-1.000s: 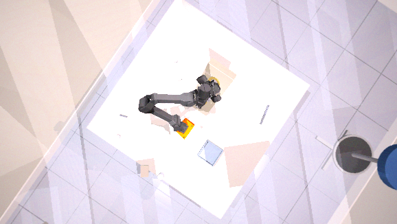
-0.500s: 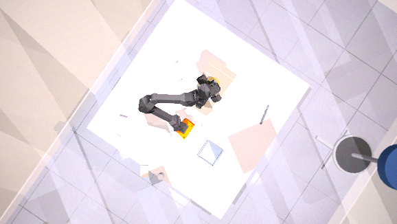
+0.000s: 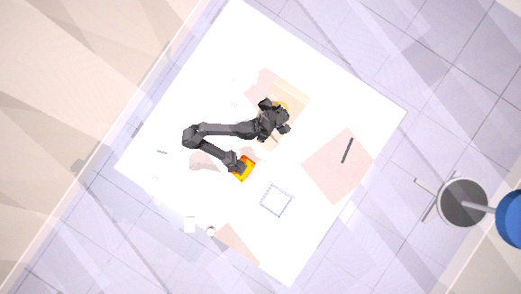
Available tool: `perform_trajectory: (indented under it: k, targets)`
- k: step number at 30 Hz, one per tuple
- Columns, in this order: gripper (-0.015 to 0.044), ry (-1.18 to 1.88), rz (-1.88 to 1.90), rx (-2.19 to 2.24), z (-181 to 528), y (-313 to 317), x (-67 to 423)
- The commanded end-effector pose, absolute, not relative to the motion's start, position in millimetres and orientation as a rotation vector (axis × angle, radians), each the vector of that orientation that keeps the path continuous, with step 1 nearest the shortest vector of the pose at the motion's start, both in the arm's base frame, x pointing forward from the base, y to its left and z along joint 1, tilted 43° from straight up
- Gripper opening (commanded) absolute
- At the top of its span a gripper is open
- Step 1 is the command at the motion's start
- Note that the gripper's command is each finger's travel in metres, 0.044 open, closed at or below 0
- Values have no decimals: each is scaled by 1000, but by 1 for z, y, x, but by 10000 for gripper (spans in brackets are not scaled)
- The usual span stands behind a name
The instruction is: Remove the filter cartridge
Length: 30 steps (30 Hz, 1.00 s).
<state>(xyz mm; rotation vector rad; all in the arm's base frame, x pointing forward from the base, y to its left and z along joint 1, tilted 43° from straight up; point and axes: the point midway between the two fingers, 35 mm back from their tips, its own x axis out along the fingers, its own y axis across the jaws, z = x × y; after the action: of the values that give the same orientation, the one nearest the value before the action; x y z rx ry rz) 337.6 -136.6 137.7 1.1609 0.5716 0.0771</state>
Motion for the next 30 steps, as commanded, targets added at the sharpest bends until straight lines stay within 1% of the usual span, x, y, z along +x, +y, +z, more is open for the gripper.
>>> perform_trajectory:
  k: [1,14,21,30]
  targets:
    - [0,580,70,1158,140,-142,329]
    - [0,588,74,1145,163,-161,278]
    - [0,587,75,1145,164,-160,275]
    - [0,587,75,1146,144,-142,263]
